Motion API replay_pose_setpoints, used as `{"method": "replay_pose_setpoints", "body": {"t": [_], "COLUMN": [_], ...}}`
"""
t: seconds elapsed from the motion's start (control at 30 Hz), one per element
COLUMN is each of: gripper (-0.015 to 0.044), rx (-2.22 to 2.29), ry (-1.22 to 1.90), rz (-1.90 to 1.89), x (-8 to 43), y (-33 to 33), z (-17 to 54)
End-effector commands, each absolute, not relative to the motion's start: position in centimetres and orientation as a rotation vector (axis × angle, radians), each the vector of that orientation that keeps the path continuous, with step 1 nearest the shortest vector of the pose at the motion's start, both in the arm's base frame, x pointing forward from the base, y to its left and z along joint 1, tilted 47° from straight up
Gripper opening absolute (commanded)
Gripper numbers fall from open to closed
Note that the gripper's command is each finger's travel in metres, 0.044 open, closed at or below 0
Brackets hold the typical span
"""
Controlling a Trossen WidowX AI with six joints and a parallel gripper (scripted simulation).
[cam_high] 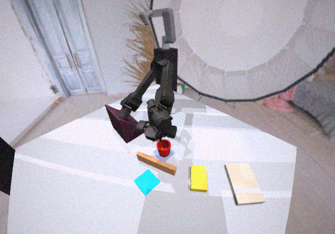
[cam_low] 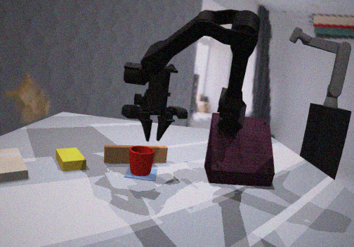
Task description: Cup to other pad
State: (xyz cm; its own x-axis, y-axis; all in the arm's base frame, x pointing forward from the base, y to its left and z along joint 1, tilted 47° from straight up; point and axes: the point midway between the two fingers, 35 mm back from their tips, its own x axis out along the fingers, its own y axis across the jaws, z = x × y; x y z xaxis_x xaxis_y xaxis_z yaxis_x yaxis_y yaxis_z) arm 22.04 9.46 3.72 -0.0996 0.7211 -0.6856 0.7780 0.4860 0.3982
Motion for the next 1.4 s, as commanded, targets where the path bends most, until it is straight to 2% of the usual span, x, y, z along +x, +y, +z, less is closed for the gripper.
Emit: {"method": "replay_pose_setpoints", "body": {"t": [0.0, 1.37], "gripper": [0.0148, 0.0148], "rx": [1.262, 1.266], "ry": [1.847, 1.849], "rz": [-0.085, -0.081], "x": [21.9, 21.2], "y": [9.9, 14.1], "z": [3.3, -0.5]}}
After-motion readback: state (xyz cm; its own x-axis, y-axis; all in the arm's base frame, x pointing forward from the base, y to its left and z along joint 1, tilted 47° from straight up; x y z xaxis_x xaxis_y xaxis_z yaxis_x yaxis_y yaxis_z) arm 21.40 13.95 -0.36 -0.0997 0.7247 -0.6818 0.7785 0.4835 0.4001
